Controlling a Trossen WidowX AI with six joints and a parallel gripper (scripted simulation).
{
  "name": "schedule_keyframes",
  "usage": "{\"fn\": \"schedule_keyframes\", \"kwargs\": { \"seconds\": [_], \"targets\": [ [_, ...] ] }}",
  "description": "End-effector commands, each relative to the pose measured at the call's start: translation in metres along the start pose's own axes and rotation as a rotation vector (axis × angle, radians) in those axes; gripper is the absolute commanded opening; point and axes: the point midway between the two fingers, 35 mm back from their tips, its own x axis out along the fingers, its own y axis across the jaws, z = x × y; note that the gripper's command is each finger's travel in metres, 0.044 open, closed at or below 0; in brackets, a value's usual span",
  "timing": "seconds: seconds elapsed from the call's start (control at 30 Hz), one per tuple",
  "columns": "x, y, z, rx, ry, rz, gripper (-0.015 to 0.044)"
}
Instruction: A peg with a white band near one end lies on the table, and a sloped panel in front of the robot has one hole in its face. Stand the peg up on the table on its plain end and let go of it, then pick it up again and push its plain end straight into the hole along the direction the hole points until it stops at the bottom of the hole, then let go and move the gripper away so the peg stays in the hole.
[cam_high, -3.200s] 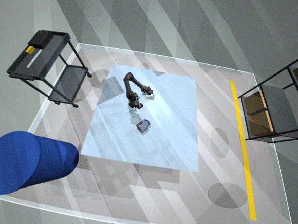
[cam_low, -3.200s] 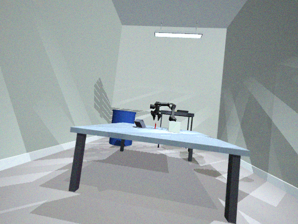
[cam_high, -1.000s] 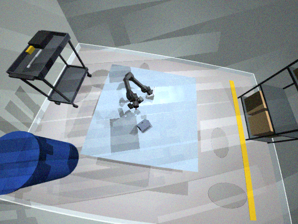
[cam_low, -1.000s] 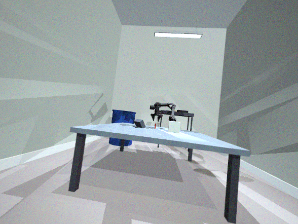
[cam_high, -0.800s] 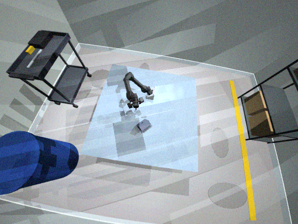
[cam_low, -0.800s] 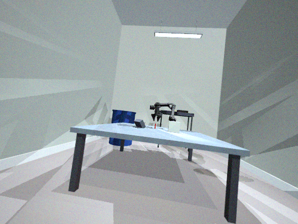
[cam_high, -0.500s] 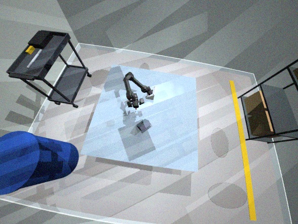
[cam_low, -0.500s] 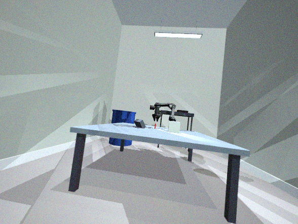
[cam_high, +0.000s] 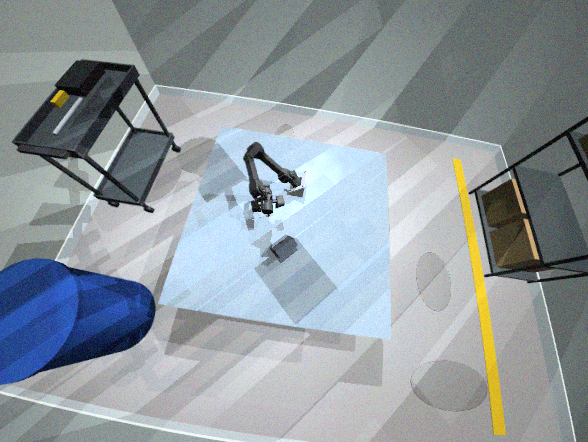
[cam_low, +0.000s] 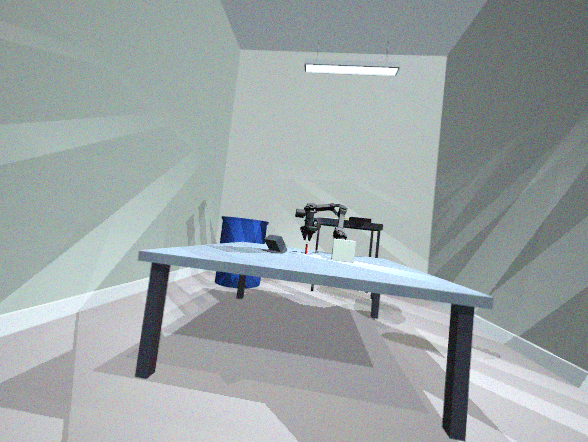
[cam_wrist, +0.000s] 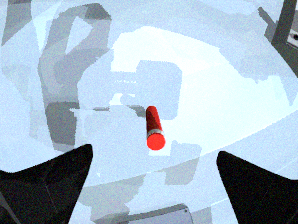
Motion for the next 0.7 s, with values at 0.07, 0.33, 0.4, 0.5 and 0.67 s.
{"fn": "schedule_keyframes", "kwargs": {
  "seconds": [0.07,0.33,0.4,0.5,0.67],
  "targets": [
    [0.011,0.000,0.001,-0.002,-0.005,0.000,0.0440],
    [0.024,0.000,0.000,-0.001,-0.004,0.000,0.0440],
    [0.028,0.000,0.000,-0.001,-0.004,0.000,0.0440],
    [0.033,0.001,0.001,-0.001,-0.004,0.001,0.0440],
    [0.041,0.001,0.001,-0.001,-0.005,0.002,0.0440]
  ]
}}
